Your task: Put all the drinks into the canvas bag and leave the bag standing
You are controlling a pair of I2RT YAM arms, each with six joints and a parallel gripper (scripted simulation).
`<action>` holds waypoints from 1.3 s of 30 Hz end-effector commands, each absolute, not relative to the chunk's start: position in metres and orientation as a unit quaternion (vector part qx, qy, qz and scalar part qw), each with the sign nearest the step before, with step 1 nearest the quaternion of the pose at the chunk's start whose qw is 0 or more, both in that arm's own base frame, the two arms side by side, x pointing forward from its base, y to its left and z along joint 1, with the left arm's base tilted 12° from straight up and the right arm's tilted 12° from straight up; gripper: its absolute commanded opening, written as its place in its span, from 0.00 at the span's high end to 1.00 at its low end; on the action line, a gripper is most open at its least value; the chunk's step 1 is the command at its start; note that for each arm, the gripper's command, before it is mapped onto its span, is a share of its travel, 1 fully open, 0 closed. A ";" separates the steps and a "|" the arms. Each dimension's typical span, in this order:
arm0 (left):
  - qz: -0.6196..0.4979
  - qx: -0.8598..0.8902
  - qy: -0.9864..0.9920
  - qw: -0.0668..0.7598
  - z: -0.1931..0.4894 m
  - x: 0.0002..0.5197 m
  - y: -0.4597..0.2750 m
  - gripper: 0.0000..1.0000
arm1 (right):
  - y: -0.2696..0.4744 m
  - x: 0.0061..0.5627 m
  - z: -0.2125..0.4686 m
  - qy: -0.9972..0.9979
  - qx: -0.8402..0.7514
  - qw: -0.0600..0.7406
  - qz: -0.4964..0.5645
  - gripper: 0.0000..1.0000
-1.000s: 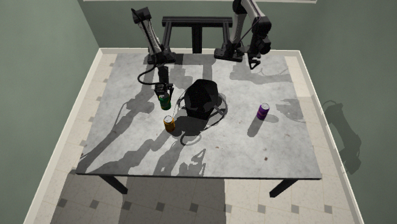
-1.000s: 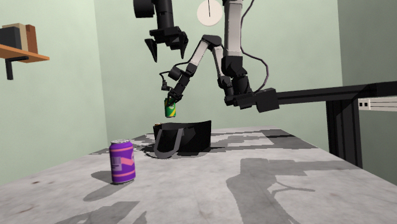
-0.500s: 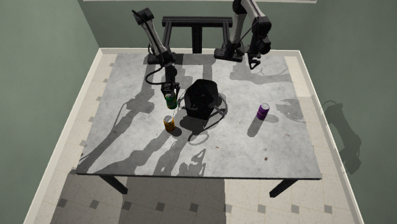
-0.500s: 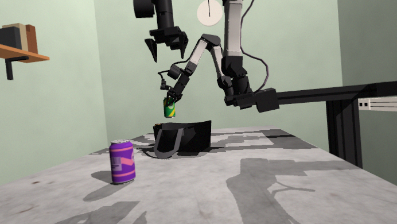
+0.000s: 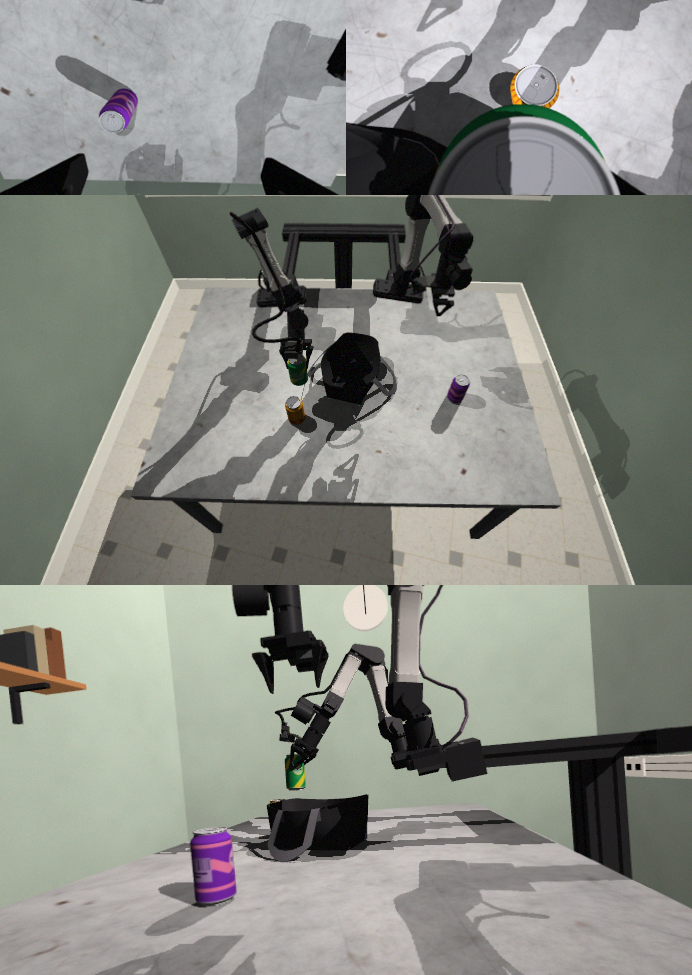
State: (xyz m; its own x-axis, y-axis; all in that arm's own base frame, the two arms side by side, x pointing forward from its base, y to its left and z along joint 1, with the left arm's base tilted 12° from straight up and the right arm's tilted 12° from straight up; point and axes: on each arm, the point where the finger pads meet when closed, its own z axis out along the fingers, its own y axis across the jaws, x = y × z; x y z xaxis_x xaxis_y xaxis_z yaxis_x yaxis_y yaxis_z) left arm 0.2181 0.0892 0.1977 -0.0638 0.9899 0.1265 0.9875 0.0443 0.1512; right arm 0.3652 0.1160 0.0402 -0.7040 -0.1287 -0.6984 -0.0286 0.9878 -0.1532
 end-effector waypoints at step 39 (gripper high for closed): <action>0.104 0.686 0.720 0.014 0.200 0.220 0.088 0.00 | 0.193 0.361 0.045 0.910 -0.020 0.410 -0.059 0.30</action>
State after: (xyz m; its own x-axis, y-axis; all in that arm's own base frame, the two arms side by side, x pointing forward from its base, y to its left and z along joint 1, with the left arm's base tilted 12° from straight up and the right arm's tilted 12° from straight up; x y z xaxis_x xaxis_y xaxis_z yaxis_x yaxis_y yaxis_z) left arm 0.2181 0.0892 0.1977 -0.0638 0.9899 0.1265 0.9875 0.0443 0.1512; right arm 0.3508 0.1764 0.0298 -0.7047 -0.1287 -0.6978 -0.0286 0.9878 -0.1534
